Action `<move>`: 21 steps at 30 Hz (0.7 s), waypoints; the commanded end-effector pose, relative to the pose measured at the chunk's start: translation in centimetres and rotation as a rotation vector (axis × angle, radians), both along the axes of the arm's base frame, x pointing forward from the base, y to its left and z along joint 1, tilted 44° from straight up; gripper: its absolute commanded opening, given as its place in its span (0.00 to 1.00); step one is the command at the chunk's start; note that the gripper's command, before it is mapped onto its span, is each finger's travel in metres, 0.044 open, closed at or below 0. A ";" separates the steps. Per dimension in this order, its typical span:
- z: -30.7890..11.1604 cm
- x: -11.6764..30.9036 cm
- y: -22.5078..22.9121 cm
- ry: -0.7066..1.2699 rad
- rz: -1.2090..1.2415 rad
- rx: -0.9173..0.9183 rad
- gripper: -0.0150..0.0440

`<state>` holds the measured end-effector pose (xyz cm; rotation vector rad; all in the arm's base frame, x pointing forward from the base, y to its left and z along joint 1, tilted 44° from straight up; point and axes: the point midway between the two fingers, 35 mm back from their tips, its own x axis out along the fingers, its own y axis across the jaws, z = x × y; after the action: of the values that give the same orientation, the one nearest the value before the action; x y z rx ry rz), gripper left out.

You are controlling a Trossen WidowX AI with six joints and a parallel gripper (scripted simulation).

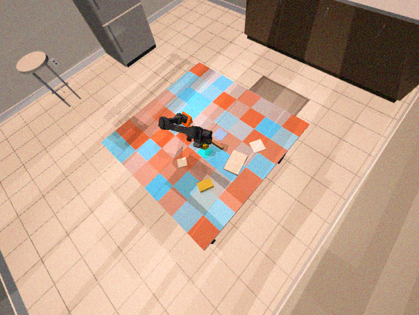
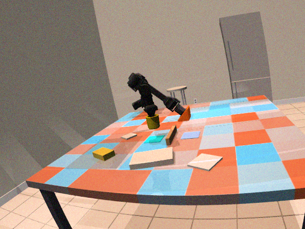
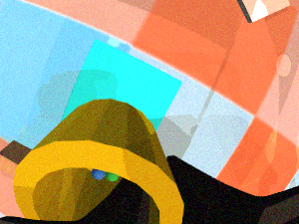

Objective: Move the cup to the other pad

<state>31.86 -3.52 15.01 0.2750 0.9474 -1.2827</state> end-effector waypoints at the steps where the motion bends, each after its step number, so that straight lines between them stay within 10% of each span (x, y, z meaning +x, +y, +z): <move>1: 1.1 0.1 -0.7 -0.008 0.005 -0.003 0.25; 21: -0.4 0.2 -2.0 -0.008 0.005 -0.003 0.25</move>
<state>32.11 -5.21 15.03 0.2852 0.9365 -1.2776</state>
